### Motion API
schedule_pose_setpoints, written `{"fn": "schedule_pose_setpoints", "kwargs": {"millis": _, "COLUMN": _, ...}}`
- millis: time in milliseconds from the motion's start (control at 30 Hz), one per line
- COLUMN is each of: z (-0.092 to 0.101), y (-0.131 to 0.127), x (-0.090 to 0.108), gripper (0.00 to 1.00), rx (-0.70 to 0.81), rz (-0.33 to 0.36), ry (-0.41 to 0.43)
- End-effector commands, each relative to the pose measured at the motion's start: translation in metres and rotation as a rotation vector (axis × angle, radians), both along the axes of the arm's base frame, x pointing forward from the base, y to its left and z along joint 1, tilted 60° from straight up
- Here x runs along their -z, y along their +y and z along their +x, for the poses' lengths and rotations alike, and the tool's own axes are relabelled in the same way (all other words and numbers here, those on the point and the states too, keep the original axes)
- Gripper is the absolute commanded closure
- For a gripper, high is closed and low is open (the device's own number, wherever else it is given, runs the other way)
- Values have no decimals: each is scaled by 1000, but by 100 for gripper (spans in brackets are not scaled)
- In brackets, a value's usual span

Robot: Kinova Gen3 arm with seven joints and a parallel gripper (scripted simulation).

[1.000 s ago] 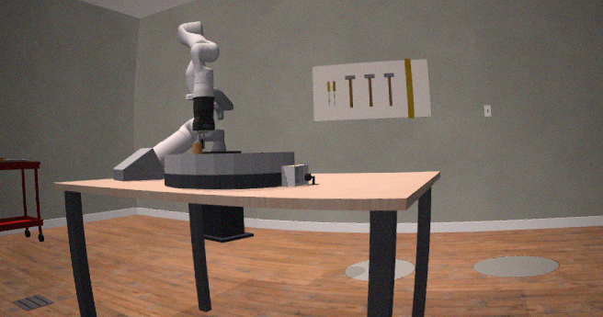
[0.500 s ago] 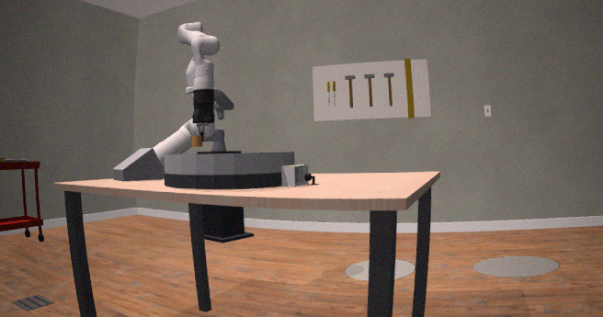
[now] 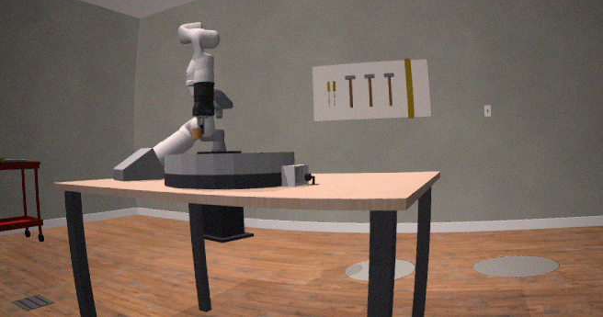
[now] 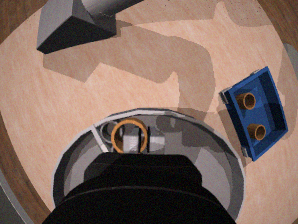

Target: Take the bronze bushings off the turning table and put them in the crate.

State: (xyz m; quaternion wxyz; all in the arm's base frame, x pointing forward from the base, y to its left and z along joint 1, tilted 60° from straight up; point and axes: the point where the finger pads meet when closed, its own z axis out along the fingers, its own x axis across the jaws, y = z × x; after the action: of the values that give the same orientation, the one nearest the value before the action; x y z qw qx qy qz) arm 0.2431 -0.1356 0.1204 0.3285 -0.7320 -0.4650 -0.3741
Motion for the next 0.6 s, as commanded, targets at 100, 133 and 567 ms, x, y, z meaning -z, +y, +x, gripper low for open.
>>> {"fn": "schedule_pose_setpoints", "kwargs": {"millis": 100, "z": 0, "y": -1, "x": 0, "gripper": 100, "rx": 2, "rz": -1, "ry": 0}}
{"fn": "schedule_pose_setpoints", "kwargs": {"millis": 133, "z": 2, "y": 5, "x": -10, "gripper": 100, "rx": 2, "rz": -1, "ry": 0}}
{"fn": "schedule_pose_setpoints", "kwargs": {"millis": 567, "z": 12, "y": 27, "x": -51, "gripper": 100, "rx": 2, "rz": -1, "ry": 0}}
